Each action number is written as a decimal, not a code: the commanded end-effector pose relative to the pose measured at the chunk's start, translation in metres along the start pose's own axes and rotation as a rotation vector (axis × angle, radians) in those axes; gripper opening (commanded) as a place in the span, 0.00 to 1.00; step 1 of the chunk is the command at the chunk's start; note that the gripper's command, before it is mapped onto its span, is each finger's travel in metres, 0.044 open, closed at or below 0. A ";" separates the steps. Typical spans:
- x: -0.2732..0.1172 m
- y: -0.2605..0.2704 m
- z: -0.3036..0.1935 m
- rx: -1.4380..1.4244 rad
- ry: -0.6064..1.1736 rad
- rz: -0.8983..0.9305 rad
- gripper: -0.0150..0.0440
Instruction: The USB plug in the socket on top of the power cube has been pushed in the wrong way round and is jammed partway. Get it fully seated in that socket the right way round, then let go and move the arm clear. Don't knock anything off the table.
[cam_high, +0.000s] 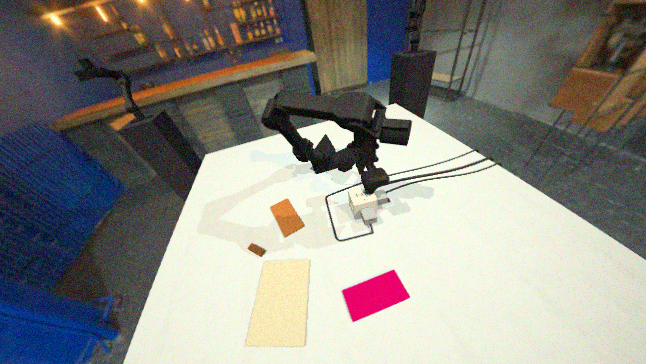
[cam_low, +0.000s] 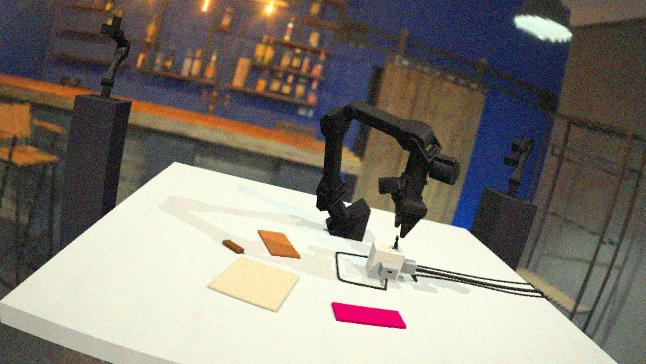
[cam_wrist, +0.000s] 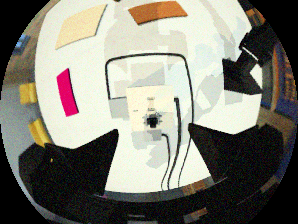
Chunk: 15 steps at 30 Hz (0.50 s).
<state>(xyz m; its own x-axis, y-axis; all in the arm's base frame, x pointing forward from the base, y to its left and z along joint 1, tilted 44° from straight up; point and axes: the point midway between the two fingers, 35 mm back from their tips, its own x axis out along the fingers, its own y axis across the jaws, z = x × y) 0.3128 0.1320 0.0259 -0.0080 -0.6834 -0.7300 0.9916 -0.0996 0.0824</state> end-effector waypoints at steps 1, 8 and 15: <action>0.005 0.000 0.001 -0.006 -0.004 0.002 1.00; 0.012 0.000 0.001 -0.005 -0.004 0.002 1.00; 0.015 0.000 0.001 -0.005 -0.004 0.002 1.00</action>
<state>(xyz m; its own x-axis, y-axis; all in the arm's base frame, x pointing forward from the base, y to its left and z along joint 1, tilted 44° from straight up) 0.3125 0.1226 0.0160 -0.0096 -0.6835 -0.7298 0.9916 -0.1008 0.0814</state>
